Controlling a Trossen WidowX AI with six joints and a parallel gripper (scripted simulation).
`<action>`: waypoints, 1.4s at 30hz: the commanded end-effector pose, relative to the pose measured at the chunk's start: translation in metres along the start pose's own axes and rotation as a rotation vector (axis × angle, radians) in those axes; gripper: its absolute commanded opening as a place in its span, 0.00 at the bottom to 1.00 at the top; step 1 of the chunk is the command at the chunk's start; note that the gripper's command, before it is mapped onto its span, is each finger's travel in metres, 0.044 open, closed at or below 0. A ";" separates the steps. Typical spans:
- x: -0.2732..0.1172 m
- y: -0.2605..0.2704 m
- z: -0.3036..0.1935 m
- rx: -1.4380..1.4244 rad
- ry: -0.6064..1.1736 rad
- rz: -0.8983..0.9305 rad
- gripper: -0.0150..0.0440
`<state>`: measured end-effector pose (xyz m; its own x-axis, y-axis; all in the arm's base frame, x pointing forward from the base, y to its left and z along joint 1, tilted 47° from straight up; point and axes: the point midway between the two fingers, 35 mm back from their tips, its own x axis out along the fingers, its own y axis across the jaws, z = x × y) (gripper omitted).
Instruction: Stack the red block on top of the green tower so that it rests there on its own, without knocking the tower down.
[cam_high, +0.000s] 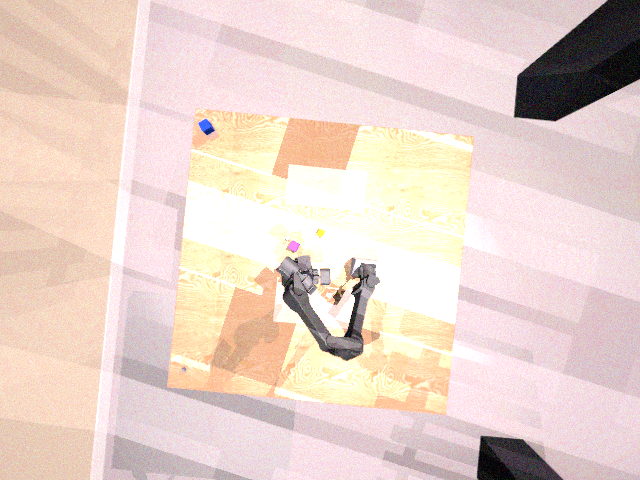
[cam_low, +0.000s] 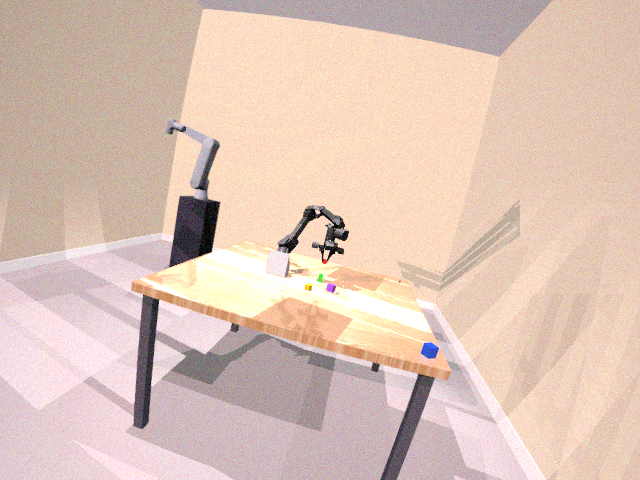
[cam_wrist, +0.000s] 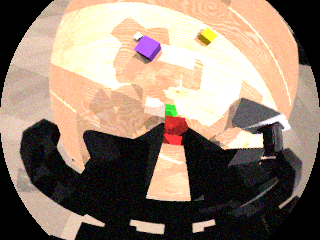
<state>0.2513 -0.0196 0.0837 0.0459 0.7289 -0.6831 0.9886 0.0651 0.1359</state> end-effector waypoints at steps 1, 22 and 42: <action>-0.001 -0.001 -0.015 -0.004 -0.001 0.008 0.25; 0.065 -0.001 -0.015 -0.005 0.001 0.009 0.25; 0.072 -0.001 -0.015 -0.005 0.002 0.009 0.25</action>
<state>0.2509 0.0428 0.0452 0.0529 0.7274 -0.6841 0.9868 0.0669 0.1474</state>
